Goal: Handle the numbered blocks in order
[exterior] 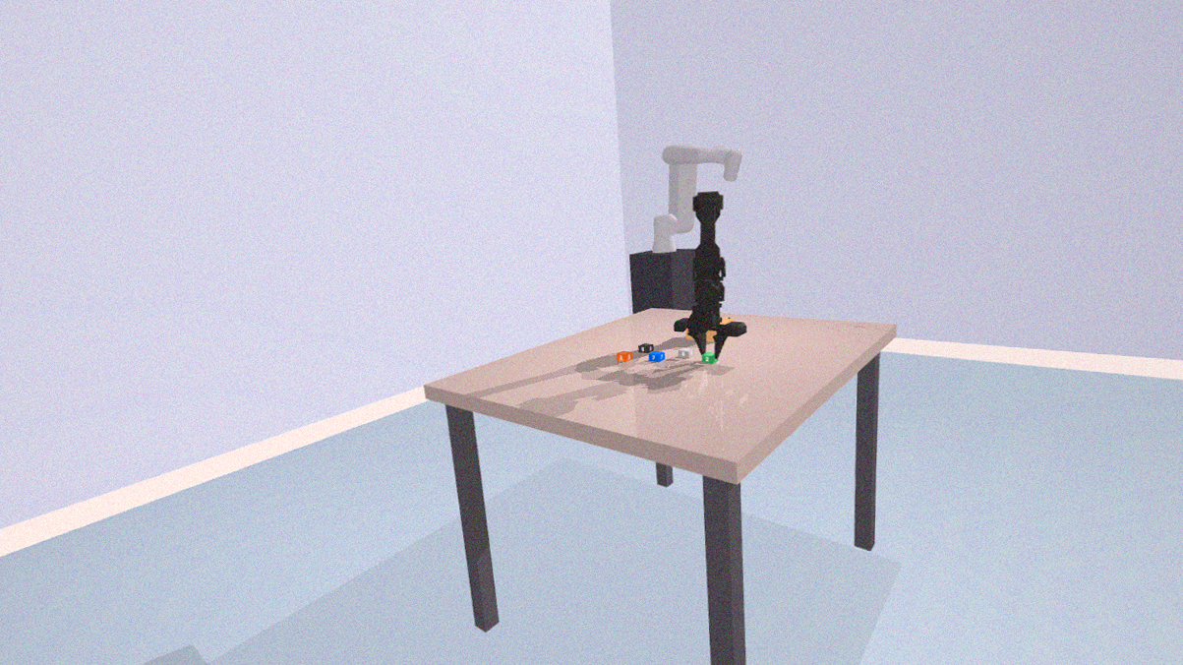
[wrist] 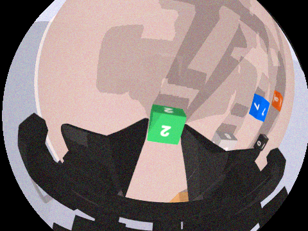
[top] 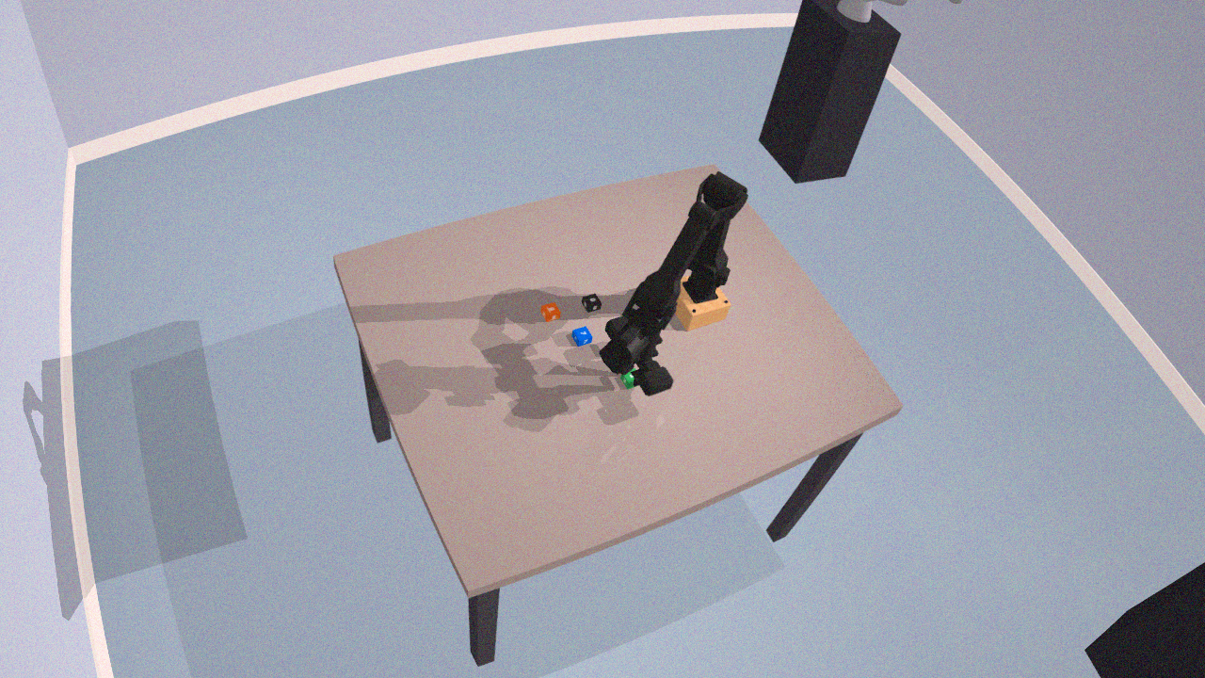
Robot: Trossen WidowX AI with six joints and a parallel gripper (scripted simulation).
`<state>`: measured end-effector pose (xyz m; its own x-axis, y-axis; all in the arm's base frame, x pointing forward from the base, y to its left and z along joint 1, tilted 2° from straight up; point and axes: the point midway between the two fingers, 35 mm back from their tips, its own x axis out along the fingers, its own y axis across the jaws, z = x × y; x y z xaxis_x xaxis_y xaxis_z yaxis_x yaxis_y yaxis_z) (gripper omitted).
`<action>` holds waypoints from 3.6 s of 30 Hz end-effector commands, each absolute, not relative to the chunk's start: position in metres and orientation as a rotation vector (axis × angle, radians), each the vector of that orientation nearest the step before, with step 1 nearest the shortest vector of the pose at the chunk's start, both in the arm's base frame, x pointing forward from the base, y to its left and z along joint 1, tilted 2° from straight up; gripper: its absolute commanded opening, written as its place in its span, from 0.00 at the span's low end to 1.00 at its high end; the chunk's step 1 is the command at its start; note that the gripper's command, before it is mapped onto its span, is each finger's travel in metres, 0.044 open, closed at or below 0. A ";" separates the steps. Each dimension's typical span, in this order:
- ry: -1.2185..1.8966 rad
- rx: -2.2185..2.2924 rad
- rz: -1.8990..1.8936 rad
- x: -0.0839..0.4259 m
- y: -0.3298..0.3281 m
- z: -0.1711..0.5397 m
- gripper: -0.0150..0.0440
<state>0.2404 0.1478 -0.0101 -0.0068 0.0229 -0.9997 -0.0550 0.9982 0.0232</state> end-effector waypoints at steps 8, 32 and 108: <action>1.577 -0.021 0.057 0.240 0.148 -0.011 0.46; 1.576 -0.021 0.057 0.241 0.148 0.004 0.46; 1.571 -0.031 0.047 0.287 0.024 0.105 0.46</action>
